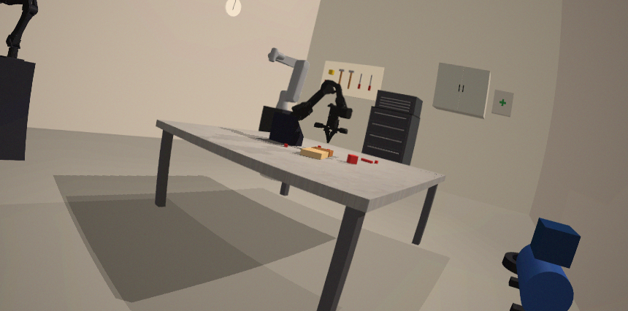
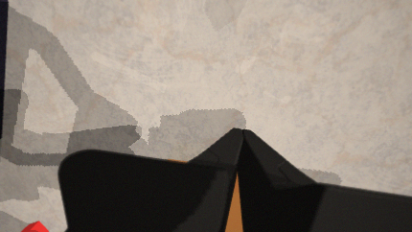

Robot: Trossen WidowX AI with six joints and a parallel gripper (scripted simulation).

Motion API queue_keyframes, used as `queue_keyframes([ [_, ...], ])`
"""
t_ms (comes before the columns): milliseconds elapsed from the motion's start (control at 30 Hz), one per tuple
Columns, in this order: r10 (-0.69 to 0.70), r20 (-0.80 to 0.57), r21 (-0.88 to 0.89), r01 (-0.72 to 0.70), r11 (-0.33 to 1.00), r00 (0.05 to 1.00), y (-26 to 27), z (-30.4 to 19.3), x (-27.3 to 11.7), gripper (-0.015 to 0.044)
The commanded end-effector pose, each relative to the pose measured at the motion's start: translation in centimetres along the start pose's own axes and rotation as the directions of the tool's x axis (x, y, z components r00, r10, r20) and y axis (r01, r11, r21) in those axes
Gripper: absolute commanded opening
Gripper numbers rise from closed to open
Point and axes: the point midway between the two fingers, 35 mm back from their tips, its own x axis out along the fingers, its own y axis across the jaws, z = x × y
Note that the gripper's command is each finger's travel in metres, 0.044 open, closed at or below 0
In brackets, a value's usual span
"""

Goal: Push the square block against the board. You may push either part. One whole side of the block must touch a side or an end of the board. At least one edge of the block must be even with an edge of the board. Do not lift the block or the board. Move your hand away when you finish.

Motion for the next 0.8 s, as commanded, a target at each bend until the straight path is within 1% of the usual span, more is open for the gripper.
queue_keyframes([
  [0, 0.000, -0.004, 0.072, 0.000, 0.997, 1.000, -0.01, -0.10, -0.25, 0.0000],
  [167, 0.000, -0.004, 0.242, 0.001, 0.970, 1.000, -0.02, -0.26, -0.25, 0.0000],
  [367, 0.000, -0.004, 0.437, 0.002, 0.900, 1.000, -0.04, -0.46, -0.25, 0.0000],
  [567, 0.000, -0.004, 0.612, 0.003, 0.791, 1.000, -0.05, -0.65, -0.26, 0.0000],
  [767, 0.000, -0.005, 0.762, 0.004, 0.648, 1.000, -0.06, -0.84, -0.26, 0.0000],
])
